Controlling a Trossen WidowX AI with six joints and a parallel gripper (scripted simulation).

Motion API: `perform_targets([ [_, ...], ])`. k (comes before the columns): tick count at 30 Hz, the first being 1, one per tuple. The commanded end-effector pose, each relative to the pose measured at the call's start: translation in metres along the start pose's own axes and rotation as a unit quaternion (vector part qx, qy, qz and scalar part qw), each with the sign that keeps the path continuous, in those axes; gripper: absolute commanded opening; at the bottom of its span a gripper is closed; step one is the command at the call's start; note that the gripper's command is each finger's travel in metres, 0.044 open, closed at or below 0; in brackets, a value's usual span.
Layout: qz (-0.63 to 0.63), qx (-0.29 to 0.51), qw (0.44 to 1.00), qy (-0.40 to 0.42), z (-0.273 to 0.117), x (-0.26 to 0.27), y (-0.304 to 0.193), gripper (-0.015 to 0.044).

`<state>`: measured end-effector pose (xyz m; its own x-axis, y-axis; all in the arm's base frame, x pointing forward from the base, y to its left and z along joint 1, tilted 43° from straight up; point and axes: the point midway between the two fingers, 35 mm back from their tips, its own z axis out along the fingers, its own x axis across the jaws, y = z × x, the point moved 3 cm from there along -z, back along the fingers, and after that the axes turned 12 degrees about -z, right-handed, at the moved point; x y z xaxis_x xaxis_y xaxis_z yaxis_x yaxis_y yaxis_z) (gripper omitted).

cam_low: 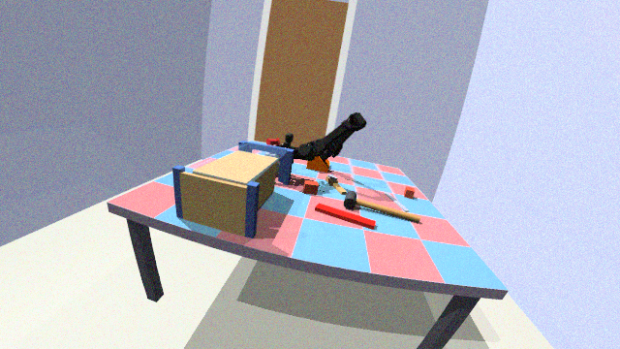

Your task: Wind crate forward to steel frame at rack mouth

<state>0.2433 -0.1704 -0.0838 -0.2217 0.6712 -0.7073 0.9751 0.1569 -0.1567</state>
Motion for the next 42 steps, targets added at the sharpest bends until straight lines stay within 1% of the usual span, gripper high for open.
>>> perform_targets([
  [1, 0.000, 0.001, 1.000, -0.001, 0.0002, -0.0006, -0.0005, 0.0210],
  [2, 0.000, 0.001, 1.000, -0.001, 0.0002, -0.0006, -0.0005, 0.0236],
  [3, 0.000, 0.001, 1.000, -0.001, 0.0002, -0.0006, -0.0005, 0.0240],
  [42, 0.000, 0.001, 1.000, -0.001, 0.0002, -0.0006, -0.0005, 0.0240],
])
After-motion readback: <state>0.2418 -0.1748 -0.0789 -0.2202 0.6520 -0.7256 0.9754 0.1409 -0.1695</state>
